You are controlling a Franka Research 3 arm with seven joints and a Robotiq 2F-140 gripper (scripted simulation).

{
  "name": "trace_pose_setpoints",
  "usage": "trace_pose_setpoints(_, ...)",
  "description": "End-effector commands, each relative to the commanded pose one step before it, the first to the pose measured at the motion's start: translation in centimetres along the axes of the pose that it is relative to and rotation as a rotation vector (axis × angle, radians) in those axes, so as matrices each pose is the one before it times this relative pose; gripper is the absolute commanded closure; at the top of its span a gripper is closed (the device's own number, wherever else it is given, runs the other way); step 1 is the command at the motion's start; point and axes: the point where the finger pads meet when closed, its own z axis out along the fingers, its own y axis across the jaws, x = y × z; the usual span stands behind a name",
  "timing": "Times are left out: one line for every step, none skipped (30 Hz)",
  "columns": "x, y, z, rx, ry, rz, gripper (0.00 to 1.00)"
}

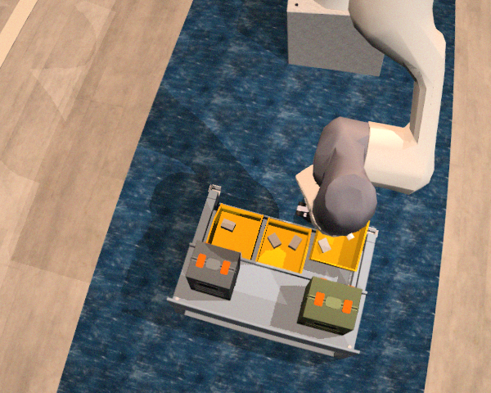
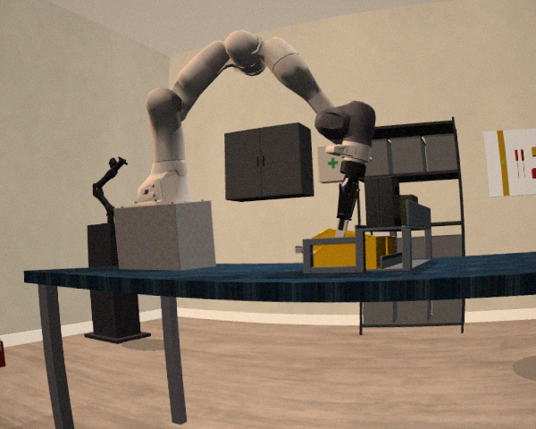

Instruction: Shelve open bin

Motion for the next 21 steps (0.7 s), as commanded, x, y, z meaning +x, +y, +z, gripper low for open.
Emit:
trace_pose_setpoints(-0.277, 0.225, -0.105, -0.00444, -0.00666, -0.00663, 1.0)
trace_pose_setpoints(-0.01, -0.001, 0.03, 0.00001, -0.00003, 0.0, 1.0)
trace_pose_setpoints(-0.01, -0.001, 0.029, 0.00001, -0.00003, 0.0, 1.0)
trace_pose_setpoints(-0.009, -0.001, 0.028, 0.00001, -0.00003, 0.0, 1.0)
trace_pose_setpoints(0.0, 0.0, 0.0, 0.0, 0.0, 0.0, 1.0)
trace_pose_setpoints(0.0, 0.0, 0.0, 0.0, 0.0, 0.0, 1.0)
trace_pose_setpoints(-0.009, -0.001, 0.027, 0.00001, -0.00003, 0.0, 1.0)
trace_pose_setpoints(-0.009, -0.001, 0.026, 0.00001, -0.00003, 0.0, 1.0)
trace_pose_setpoints(-0.008, -0.001, 0.025, 0.00001, -0.00003, 0.0, 1.0)
trace_pose_setpoints(-0.008, -0.001, 0.024, 0.00001, -0.00003, 0.0, 1.0)
trace_pose_setpoints(-0.007, -0.001, 0.023, 0.00001, -0.00003, 0.0, 1.0)
trace_pose_setpoints(-0.007, -0.001, 0.022, 0.00001, -0.00002, 0.0, 1.0)
trace_pose_setpoints(-0.007, -0.001, 0.021, 0.0, -0.00002, 0.0, 1.0)
trace_pose_setpoints(-0.006, -0.001, 0.019, 0.0, -0.00002, 0.0, 1.0)
trace_pose_setpoints(-0.006, -0.001, 0.018, 0.0, -0.00002, 0.0, 1.0)
trace_pose_setpoints(-0.005, -0.001, 0.017, 0.0, -0.00002, 0.0, 1.0)
trace_pose_setpoints(-0.005, -0.001, 0.016, 0.0, -0.00002, 0.0, 1.0)
trace_pose_setpoints(-0.005, -0.001, 0.014, 0.0, -0.00002, 0.0, 1.0)
trace_pose_setpoints(-0.004, -0.001, 0.013, 0.0, -0.00001, 0.0, 1.0)
trace_pose_setpoints(-0.004, -0.001, 0.012, 0.0, -0.00001, 0.0, 1.0)
trace_pose_setpoints(-0.003, 0.0, 0.011, 0.0, -0.00001, 0.0, 1.0)
